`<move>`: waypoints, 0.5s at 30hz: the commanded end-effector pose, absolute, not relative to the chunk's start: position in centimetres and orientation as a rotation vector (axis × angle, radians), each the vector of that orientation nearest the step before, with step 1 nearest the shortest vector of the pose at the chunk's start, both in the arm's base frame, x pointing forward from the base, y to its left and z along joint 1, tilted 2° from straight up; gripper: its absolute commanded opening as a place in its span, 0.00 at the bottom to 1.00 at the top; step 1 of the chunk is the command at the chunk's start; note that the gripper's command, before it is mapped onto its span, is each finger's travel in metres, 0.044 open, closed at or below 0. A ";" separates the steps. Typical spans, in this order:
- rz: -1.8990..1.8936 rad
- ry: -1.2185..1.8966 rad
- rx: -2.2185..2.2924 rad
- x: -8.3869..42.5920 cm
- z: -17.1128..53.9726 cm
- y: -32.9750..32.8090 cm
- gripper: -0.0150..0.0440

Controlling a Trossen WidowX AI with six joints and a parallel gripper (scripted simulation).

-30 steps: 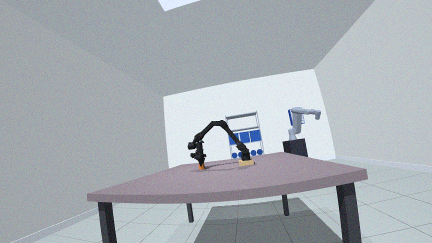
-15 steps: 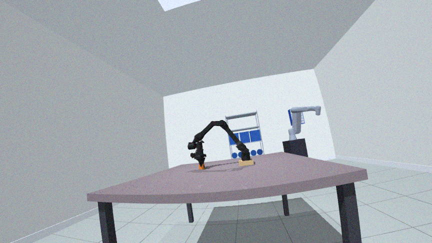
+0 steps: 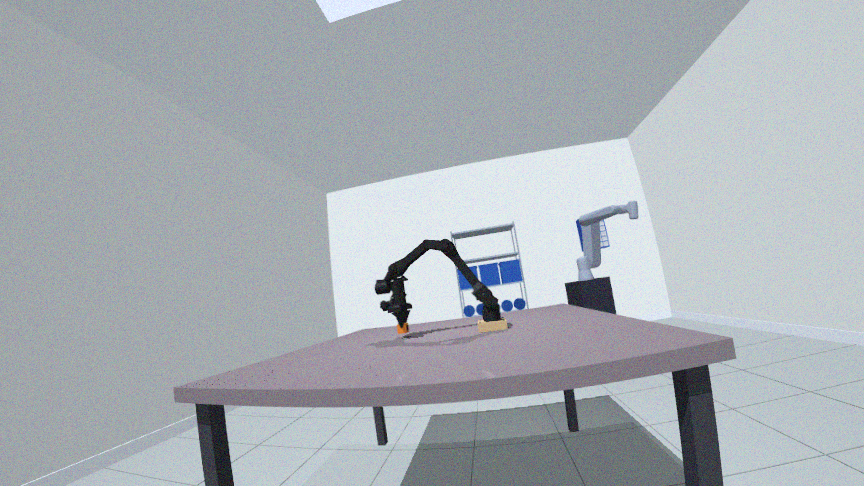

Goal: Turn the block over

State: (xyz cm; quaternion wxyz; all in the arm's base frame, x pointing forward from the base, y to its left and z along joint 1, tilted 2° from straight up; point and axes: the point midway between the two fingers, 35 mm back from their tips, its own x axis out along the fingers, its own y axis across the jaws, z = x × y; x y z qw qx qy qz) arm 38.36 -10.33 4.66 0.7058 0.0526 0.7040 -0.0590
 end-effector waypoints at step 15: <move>-0.144 1.319 0.101 38.7 4.4 -10.5 0.25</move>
